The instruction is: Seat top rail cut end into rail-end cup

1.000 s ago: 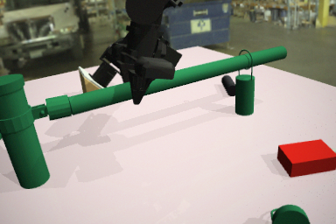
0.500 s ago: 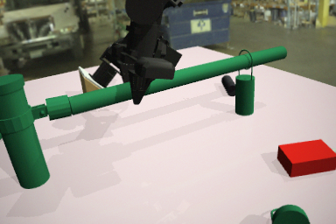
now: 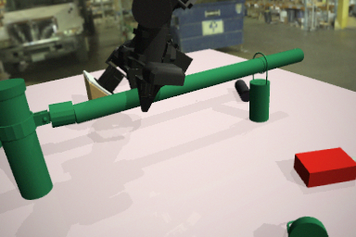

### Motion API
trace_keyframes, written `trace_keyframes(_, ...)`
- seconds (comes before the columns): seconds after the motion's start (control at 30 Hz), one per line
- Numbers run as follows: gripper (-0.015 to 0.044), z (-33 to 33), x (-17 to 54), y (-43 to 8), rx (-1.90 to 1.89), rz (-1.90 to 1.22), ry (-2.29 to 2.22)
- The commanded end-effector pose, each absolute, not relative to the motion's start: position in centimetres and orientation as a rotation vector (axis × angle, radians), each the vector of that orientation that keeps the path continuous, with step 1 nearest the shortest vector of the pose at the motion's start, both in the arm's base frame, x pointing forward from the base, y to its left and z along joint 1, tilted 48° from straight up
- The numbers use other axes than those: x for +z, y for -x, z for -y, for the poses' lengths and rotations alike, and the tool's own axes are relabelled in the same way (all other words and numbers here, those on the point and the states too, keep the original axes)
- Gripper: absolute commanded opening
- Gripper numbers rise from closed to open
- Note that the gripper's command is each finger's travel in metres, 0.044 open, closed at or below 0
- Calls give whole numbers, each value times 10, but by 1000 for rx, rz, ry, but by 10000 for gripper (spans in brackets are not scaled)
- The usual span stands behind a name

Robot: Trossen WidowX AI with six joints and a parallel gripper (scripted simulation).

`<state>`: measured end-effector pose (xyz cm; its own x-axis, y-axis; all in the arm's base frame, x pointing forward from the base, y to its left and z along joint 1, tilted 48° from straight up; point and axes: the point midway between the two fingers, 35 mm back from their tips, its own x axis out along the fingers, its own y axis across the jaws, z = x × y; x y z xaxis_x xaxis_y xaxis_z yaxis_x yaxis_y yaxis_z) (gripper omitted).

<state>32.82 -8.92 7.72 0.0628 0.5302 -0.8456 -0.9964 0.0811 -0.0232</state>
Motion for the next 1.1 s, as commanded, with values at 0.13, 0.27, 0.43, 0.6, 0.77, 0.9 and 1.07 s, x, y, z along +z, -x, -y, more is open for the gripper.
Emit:
trace_keyframes(0.13, 0, 101, 73, -326, 1334, -799, 765)
trace_keyframes(0.27, 0, 104, 73, -325, 1334, -799, 765)
trace_keyframes(0.43, 0, 108, 74, -323, 1334, -800, 765)
trace_keyframes(0.6, 0, 111, 74, -323, 1334, -800, 766)
trace_keyframes(0.77, 0, 114, 70, -324, 1334, -800, 766)
trace_keyframes(0.9, 0, 115, 67, -325, 1334, -800, 766)
trace_keyframes(1.07, 0, 118, 63, -325, 1334, -800, 766)
